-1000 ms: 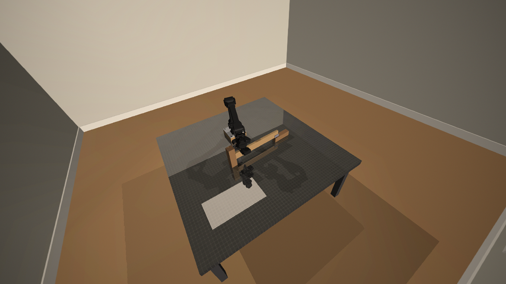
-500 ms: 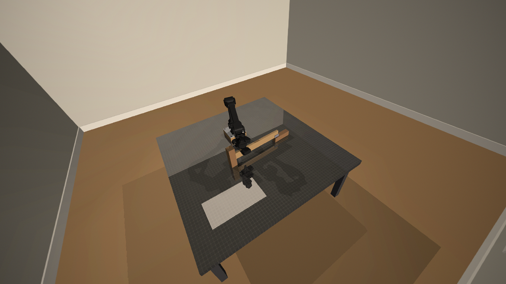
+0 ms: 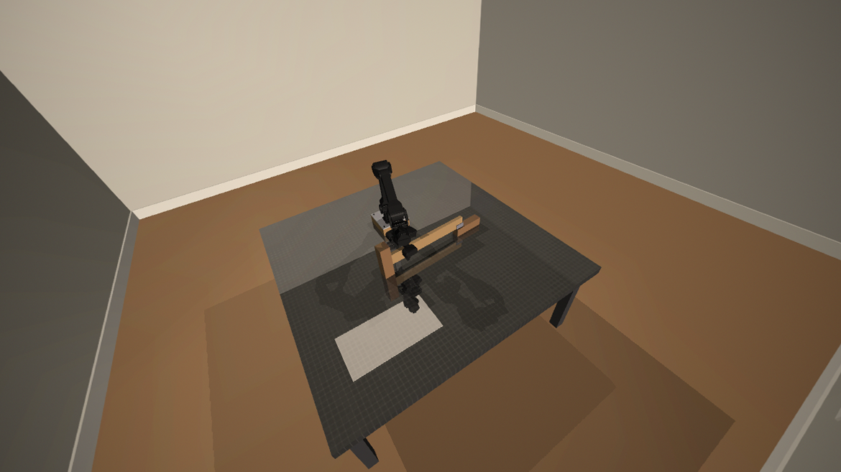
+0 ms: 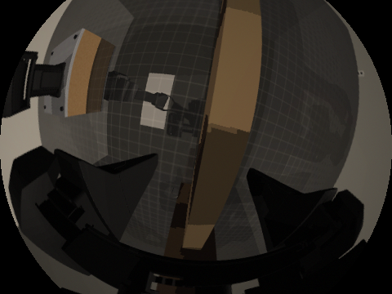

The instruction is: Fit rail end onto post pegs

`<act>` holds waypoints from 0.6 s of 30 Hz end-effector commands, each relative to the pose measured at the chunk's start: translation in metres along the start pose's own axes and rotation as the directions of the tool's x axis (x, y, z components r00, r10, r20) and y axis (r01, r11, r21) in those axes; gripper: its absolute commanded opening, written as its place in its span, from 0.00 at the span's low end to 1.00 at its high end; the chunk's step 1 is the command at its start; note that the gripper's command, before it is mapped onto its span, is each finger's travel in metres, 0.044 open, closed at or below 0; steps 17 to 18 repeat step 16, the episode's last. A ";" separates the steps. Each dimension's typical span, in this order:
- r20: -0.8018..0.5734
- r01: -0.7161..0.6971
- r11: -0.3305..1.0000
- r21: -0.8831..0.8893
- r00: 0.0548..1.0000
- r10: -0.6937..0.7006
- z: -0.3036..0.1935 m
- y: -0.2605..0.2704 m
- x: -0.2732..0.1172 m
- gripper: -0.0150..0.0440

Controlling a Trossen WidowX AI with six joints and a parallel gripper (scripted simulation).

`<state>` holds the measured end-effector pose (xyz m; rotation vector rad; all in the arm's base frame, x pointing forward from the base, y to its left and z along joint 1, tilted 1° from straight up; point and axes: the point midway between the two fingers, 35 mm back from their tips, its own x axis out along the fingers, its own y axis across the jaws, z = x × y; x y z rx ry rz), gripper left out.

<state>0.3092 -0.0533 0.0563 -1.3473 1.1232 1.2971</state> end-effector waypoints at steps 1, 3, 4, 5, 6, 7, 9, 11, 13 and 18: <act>-0.004 0.007 1.000 -0.003 1.000 -0.007 0.022 -0.001 -0.021 1.00; -0.005 0.008 1.000 -0.003 1.000 -0.008 0.028 0.000 -0.028 1.00; -0.005 0.008 1.000 -0.003 1.000 -0.008 0.028 0.000 -0.028 1.00; -0.005 0.008 1.000 -0.003 1.000 -0.008 0.028 0.000 -0.028 1.00; -0.005 0.008 1.000 -0.003 1.000 -0.008 0.028 0.000 -0.028 1.00; -0.005 0.008 1.000 -0.003 1.000 -0.008 0.028 0.000 -0.028 1.00; -0.005 0.008 1.000 -0.003 1.000 -0.008 0.028 0.000 -0.028 1.00; -0.005 0.008 1.000 -0.003 1.000 -0.008 0.028 0.000 -0.028 1.00; -0.005 0.008 1.000 -0.003 1.000 -0.008 0.028 0.000 -0.028 1.00; -0.005 0.008 1.000 -0.003 1.000 -0.008 0.028 0.000 -0.028 1.00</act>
